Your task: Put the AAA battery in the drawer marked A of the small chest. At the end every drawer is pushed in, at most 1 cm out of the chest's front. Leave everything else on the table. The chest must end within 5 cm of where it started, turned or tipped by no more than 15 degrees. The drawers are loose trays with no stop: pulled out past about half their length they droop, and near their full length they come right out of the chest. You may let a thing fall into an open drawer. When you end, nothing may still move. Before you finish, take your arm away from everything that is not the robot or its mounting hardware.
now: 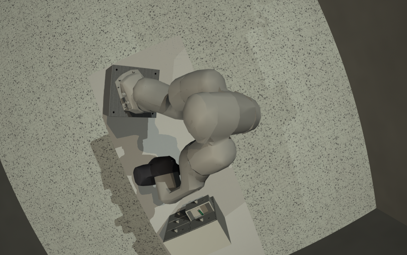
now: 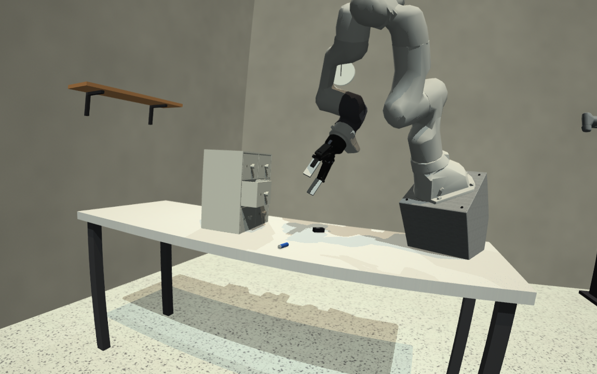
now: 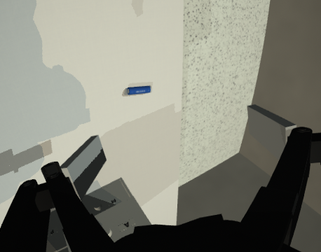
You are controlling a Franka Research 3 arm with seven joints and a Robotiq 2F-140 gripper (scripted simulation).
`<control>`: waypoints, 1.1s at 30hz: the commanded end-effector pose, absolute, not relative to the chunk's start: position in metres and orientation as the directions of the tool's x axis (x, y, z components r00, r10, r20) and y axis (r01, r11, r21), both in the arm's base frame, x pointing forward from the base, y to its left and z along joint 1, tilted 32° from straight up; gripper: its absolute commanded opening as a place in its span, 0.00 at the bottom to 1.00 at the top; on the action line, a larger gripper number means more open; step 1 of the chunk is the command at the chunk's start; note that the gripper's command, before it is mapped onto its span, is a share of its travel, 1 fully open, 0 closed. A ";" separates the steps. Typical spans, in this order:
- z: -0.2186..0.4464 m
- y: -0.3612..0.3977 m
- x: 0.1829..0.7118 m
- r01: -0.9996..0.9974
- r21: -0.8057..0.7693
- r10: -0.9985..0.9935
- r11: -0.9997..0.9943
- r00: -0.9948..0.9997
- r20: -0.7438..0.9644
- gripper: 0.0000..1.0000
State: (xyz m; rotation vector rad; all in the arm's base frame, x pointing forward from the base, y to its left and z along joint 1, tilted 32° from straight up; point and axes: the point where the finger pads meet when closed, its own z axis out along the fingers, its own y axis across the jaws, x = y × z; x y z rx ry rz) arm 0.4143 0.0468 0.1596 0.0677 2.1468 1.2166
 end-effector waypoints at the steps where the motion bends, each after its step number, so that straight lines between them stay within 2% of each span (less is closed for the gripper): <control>1: 0.168 0.057 0.429 -0.404 0.717 0.359 0.567 -0.662 -0.658 1.00; 6: 0.168 0.057 0.429 -0.404 0.717 0.359 0.567 -0.662 -0.658 1.00; 7: 0.172 0.058 0.443 -0.428 0.701 0.429 0.570 -0.573 -0.698 1.00; 15: 0.172 0.058 0.443 -0.428 0.701 0.429 0.570 -0.573 -0.698 1.00; 16: 0.173 0.053 0.457 -0.431 0.679 0.490 0.594 -0.477 -0.730 1.00; 21: 0.173 0.053 0.457 -0.431 0.679 0.490 0.594 -0.477 -0.730 1.00; 22: 0.171 0.044 0.468 -0.414 0.655 0.533 0.632 -0.381 -0.755 1.00; 28: 0.171 0.044 0.468 -0.414 0.655 0.533 0.632 -0.381 -0.755 1.00; 29: 0.165 0.033 0.477 -0.378 0.629 0.558 0.679 -0.292 -0.777 1.00; 33: 0.165 0.033 0.477 -0.378 0.629 0.558 0.679 -0.292 -0.777 1.00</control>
